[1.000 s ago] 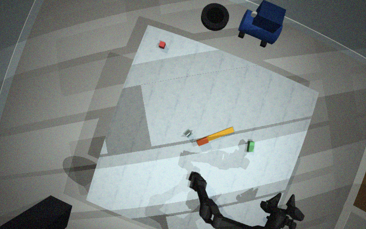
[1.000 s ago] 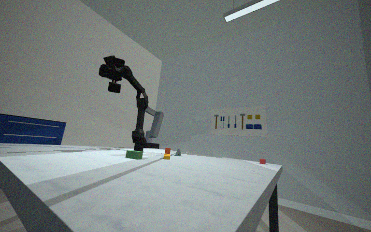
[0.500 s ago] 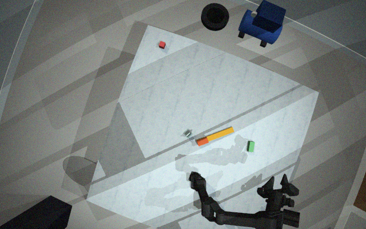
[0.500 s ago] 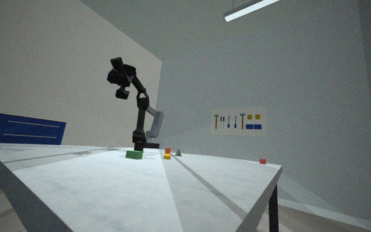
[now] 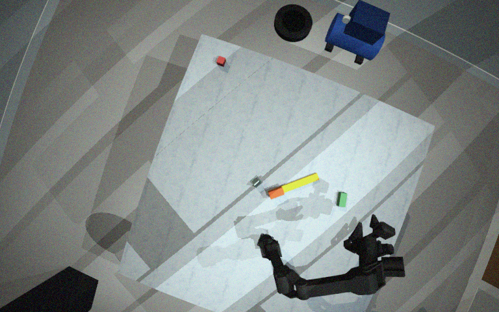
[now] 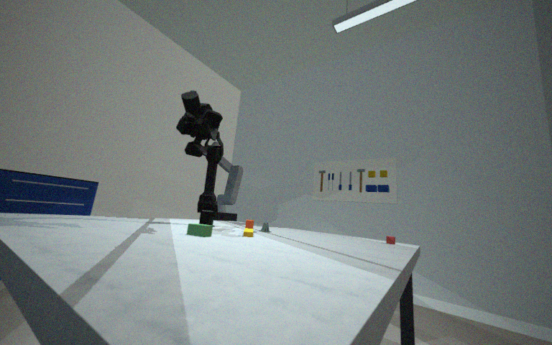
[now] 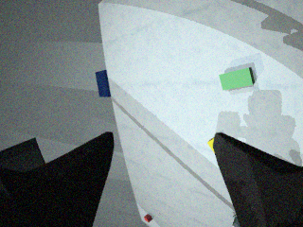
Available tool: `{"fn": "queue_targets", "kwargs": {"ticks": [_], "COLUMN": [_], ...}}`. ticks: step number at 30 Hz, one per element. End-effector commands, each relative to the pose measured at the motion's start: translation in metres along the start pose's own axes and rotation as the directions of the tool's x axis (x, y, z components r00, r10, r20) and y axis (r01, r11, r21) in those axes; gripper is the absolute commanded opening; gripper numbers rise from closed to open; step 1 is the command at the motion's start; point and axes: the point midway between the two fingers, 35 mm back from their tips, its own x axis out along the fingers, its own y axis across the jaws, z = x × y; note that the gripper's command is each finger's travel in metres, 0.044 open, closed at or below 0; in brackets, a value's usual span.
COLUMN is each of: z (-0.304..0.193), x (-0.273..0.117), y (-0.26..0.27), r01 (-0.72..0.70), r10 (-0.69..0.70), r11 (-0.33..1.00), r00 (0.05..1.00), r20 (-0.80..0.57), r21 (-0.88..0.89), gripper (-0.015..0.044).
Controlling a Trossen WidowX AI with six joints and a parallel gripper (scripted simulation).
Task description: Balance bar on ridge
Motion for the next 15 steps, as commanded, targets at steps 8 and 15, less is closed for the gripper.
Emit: {"fn": "queue_targets", "kwargs": {"ticks": [8,15], "z": [-0.043,-0.072], "x": [0.041,0.062], "y": [-0.014,-0.024], "r01": [0.138,0.212], "r10": [-0.146,-0.235], "r11": [0.985,0.958], "r00": [0.986,0.966], "r20": [-0.076,-0.109], "r21": [-0.105,-0.192], "gripper": [0.0315,0.0315]}}
